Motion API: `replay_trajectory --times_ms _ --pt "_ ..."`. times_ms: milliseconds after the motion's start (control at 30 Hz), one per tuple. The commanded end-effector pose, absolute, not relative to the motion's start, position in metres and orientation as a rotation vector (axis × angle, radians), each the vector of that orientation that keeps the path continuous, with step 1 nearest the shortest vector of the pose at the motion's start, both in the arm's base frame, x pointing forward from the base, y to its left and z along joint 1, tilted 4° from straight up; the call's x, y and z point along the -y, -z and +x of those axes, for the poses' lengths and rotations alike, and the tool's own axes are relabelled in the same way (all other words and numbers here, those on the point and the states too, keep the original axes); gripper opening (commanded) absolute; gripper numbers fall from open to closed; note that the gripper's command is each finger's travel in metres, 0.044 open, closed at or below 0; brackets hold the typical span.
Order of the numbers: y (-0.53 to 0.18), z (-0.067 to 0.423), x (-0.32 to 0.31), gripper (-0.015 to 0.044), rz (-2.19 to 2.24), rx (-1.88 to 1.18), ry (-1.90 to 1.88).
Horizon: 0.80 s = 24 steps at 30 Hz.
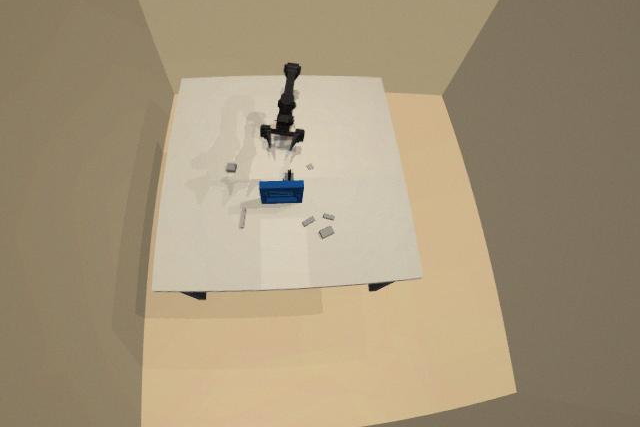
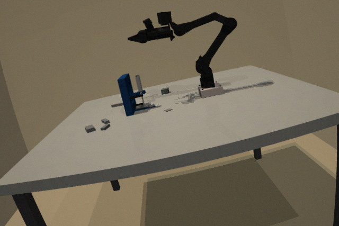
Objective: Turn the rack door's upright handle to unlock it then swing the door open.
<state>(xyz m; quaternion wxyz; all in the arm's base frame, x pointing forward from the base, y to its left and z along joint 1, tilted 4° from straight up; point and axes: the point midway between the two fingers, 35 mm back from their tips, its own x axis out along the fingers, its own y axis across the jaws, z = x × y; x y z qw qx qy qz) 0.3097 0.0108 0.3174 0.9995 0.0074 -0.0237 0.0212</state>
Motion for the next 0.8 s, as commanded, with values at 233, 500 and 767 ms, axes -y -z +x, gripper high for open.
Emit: replay_trajectory --times_ms 233,500,767 --pt "-0.305 0.328 -0.016 0.03 0.01 -0.106 -0.059" --pt "-0.287 0.345 -0.023 0.03 0.003 -0.294 -0.08" --pt "-0.268 0.357 -0.03 0.03 -0.005 -0.483 -0.101"
